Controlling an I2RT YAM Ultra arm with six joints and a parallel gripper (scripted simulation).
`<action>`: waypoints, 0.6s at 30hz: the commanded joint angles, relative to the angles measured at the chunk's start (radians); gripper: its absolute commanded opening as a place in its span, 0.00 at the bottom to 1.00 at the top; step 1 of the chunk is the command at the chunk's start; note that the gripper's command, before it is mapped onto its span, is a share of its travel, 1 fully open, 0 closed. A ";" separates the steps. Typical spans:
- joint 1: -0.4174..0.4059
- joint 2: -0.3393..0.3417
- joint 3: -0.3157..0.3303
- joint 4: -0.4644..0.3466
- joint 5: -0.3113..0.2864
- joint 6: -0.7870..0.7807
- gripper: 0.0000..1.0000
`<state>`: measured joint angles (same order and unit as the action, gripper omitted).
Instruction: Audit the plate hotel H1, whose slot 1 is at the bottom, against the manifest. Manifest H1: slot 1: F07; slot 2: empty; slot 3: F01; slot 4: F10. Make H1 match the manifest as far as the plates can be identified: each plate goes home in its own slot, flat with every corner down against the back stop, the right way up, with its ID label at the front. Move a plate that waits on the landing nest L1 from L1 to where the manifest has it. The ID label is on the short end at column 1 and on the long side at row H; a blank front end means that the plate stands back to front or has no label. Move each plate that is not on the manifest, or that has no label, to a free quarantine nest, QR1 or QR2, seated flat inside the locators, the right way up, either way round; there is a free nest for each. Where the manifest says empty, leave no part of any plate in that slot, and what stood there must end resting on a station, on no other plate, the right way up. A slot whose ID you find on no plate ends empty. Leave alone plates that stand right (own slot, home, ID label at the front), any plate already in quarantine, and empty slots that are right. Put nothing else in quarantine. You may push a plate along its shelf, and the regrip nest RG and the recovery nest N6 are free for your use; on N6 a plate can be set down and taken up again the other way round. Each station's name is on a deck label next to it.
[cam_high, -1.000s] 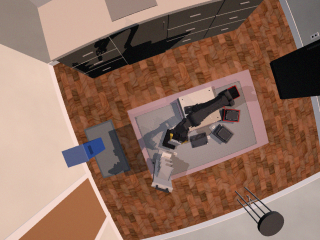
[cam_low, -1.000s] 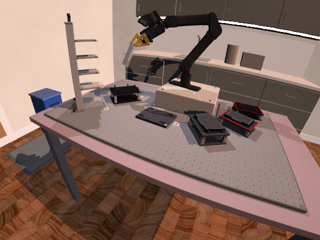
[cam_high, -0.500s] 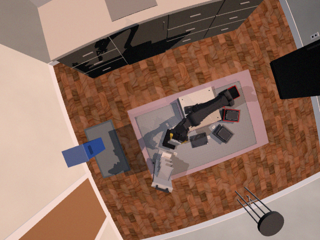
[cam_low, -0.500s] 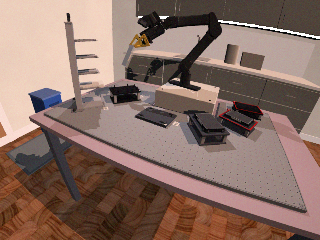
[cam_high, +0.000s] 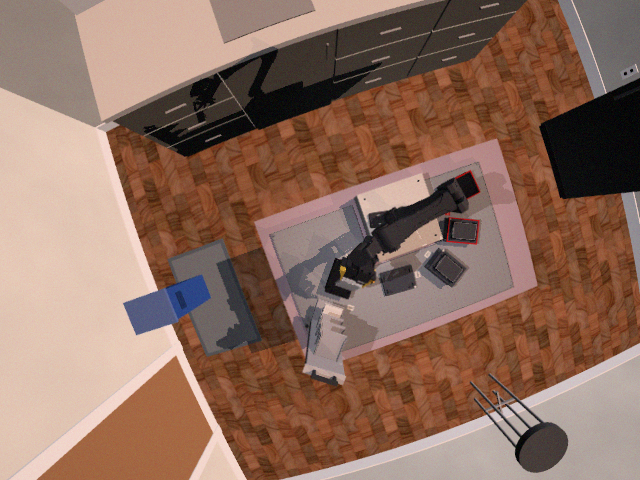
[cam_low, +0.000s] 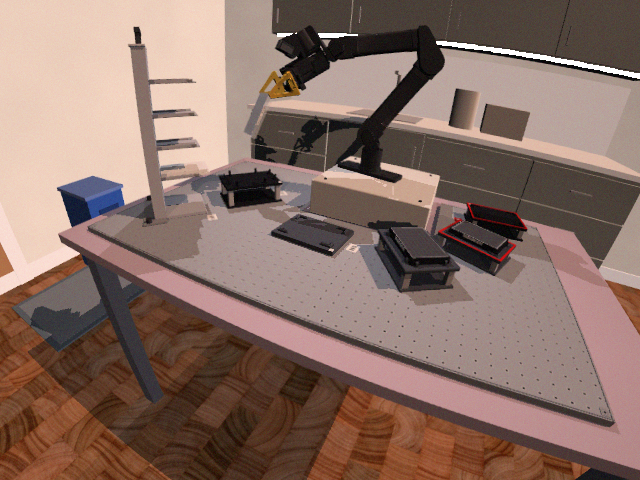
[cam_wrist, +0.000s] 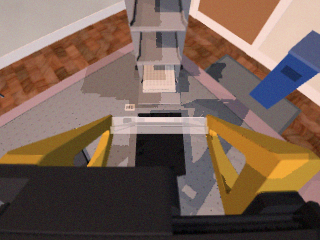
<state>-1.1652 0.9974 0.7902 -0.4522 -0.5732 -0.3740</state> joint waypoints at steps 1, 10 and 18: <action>0.000 -0.004 0.002 0.018 -0.008 -0.002 0.86; 0.000 -0.005 -0.012 0.032 -0.008 -0.002 0.86; 0.000 -0.005 -0.028 0.047 -0.008 -0.002 0.86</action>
<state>-1.1652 0.9958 0.7578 -0.4213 -0.5735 -0.3740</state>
